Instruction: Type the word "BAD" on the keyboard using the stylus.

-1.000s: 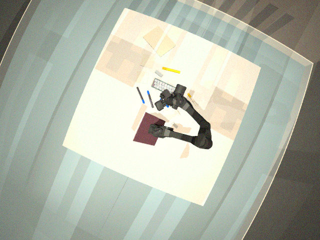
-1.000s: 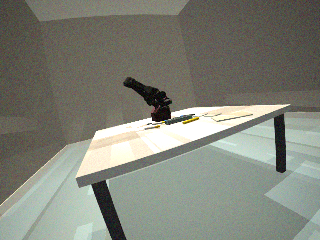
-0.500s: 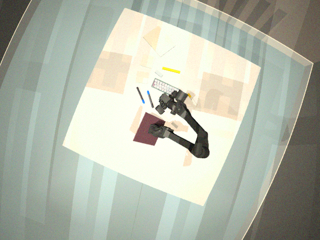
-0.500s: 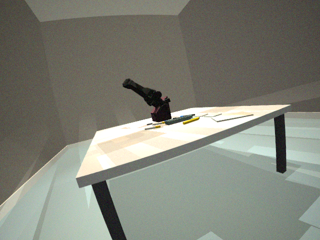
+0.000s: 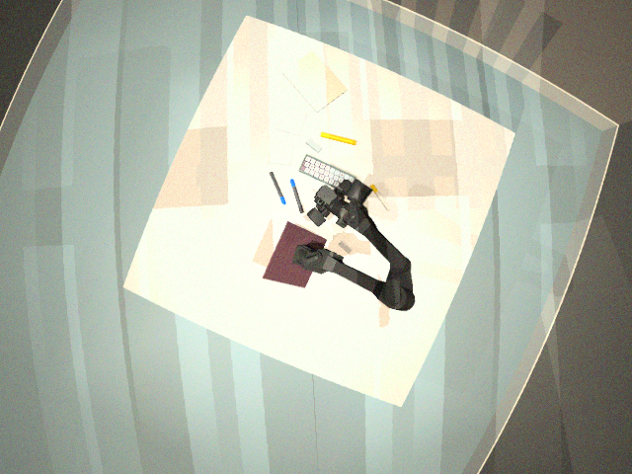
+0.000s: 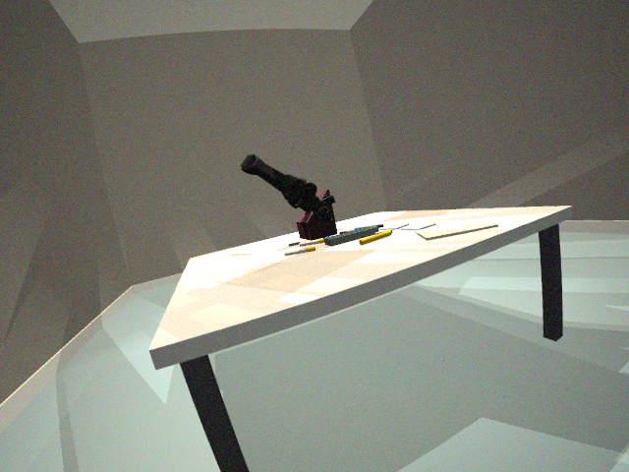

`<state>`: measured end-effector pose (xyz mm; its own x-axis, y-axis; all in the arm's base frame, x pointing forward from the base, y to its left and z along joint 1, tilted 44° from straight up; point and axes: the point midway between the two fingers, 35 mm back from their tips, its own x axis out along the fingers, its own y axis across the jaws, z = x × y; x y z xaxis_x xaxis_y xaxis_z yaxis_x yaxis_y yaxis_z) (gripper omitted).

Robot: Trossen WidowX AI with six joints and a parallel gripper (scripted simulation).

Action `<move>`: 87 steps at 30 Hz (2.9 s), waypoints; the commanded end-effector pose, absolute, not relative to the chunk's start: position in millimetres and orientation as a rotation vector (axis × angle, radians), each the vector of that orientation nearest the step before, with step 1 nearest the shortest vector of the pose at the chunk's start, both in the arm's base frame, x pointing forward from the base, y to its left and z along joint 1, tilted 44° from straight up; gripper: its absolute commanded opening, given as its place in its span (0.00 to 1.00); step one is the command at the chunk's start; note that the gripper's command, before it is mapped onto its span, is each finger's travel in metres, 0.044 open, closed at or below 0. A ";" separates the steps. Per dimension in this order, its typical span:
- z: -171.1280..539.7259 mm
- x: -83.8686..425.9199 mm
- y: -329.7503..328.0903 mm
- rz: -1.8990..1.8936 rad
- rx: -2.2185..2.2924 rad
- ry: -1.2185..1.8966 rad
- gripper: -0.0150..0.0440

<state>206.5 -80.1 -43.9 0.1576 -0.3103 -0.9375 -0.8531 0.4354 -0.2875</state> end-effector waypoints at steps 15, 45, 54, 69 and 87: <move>-56.2 202.3 -87.8 0.551 -1.114 1.416 0.51; -75.1 199.3 -105.4 0.551 -1.115 1.418 0.51; -80.6 198.3 -110.7 0.551 -1.115 1.418 0.51; -79.6 198.8 -111.8 0.540 -1.114 1.421 0.26; -56.6 204.7 -89.2 0.543 -1.110 1.420 0.25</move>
